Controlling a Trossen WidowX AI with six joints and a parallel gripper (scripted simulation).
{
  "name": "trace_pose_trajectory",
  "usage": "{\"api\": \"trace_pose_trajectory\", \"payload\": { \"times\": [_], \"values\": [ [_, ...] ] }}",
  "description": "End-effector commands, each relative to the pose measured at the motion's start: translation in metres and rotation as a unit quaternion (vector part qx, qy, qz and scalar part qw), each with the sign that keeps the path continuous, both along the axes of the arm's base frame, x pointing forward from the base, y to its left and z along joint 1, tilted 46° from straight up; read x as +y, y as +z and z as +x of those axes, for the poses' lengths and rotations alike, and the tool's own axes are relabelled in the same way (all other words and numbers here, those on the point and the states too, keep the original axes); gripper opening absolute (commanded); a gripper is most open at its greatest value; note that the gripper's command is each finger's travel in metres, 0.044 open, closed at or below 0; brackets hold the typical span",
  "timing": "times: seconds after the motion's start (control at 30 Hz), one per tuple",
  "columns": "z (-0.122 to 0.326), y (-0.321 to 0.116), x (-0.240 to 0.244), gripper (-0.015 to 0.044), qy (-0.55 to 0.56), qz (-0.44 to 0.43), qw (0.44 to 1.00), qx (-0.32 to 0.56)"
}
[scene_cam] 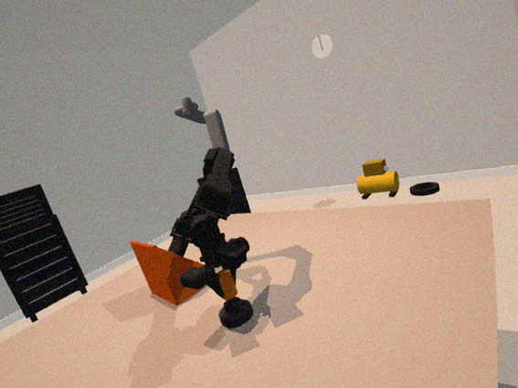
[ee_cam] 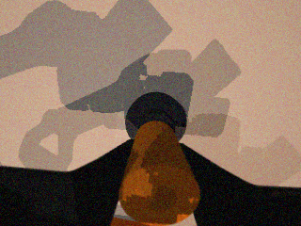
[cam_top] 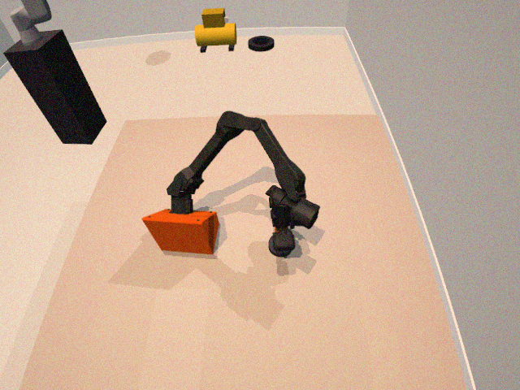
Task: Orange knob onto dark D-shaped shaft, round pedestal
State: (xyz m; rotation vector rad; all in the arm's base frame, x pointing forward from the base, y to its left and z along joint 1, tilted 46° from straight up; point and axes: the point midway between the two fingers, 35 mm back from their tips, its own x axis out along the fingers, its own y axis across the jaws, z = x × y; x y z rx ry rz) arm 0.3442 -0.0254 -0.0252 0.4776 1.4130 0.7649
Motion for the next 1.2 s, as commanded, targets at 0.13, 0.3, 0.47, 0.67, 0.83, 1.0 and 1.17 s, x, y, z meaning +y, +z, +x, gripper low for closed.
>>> {"api": "trace_pose_trajectory", "payload": {
  "times": [0.13, 0.3, 0.47, 0.67, 0.83, 1.0, 1.17],
  "values": [
    [0.0026, 0.0009, -0.0015, 0.0, 0.027, 0.0, 0.999, -0.033],
    [0.0019, -0.0016, -0.0003, 0.0, 0.027, 0.0, 0.999, -0.033],
    [-0.0002, -0.0024, -0.0001, 0.0, 0.027, 0.0, 0.999, -0.033],
    [0.0009, -0.0002, -0.0009, 0.0, 0.027, 0.0, 0.999, -0.033],
    [0.0011, -0.0019, 0.0016, 0.0, 0.027, 0.0, 0.999, -0.033],
    [0.0011, -0.0019, 0.0018, 0.0, 0.027, 0.0, 0.999, -0.033],
    [0.0012, -0.0011, -0.0004, 0.0, 0.027, 0.0, 0.999, -0.033]
  ]
}}
